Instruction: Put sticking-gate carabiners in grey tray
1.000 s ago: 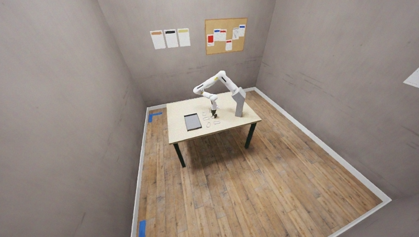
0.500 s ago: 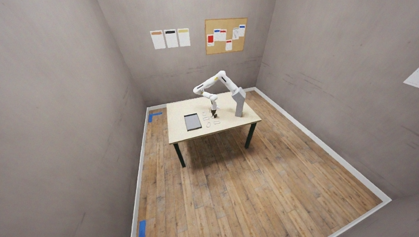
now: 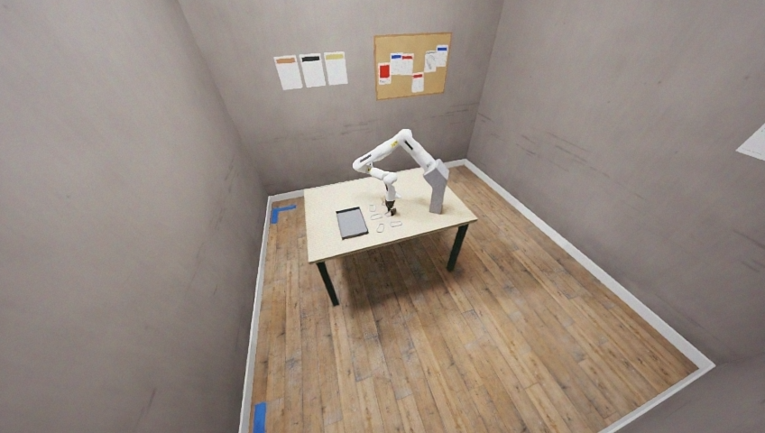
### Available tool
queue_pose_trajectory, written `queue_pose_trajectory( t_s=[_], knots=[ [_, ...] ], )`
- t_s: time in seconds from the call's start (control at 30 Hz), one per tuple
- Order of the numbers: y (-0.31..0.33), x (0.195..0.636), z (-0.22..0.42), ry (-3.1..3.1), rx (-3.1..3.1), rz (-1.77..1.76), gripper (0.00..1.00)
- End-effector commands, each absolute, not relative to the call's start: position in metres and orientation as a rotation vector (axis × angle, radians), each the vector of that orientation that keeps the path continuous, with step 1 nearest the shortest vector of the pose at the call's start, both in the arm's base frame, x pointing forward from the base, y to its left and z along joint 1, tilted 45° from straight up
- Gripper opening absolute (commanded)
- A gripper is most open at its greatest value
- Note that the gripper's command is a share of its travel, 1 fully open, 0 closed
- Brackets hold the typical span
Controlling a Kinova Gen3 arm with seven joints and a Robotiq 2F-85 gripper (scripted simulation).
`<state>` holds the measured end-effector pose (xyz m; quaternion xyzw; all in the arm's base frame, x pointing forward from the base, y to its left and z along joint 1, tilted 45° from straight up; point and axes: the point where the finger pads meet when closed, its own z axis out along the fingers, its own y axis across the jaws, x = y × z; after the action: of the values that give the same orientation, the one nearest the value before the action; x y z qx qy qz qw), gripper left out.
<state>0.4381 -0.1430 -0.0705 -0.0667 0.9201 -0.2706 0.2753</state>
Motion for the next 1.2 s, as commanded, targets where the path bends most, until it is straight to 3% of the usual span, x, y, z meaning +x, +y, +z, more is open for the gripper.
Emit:
queue_pose_trajectory(
  t_s=[0.0,1.17],
  knots=[
    [-0.1427,0.4383,-0.0702,2.472,-0.180,-0.727,0.61],
    [-0.1427,0.4381,-0.0698,2.472,-0.181,-0.727,0.59]
  ],
)
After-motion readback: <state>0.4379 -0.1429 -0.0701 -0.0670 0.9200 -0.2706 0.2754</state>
